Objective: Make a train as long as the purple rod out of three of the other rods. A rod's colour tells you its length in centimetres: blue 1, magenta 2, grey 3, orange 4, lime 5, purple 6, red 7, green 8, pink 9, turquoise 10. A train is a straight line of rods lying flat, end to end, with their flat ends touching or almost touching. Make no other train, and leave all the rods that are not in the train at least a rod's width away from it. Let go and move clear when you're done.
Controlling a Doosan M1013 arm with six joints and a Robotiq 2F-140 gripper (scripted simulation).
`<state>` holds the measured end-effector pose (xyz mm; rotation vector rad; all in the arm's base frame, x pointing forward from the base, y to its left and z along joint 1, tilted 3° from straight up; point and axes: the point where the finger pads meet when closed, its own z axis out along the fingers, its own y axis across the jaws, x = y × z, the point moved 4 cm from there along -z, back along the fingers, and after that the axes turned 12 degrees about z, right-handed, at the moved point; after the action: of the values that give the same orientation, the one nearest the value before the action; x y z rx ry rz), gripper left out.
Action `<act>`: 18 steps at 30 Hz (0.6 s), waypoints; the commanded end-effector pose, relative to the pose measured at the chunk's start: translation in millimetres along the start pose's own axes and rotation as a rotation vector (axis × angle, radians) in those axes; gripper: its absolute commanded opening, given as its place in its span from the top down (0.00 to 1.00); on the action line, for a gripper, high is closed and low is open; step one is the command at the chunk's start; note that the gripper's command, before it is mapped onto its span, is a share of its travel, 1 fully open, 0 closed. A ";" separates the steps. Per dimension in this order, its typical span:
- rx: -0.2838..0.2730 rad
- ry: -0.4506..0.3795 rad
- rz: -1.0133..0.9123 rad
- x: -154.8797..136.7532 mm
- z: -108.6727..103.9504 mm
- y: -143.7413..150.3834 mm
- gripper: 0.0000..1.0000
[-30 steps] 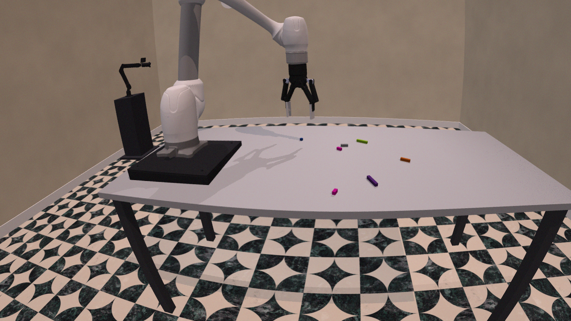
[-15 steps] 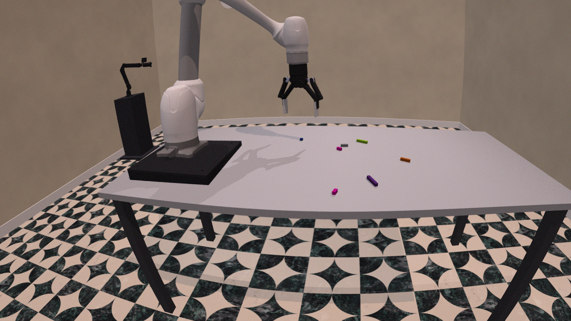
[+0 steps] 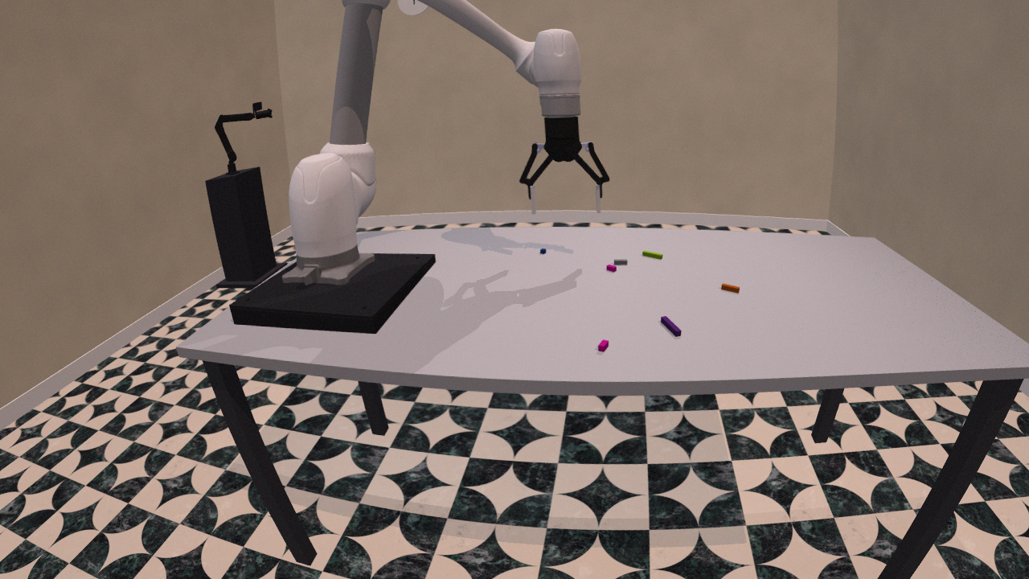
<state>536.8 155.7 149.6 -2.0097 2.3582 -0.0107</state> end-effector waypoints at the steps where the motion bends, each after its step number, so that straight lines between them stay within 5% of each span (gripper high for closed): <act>1: -0.009 -0.016 -0.167 9.6 2.8 -22.9 0.00; 18: -0.003 -0.018 -0.748 54.6 16.3 -102.8 0.00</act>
<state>615.1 99.1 138.2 -2.6349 1.6399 -0.0292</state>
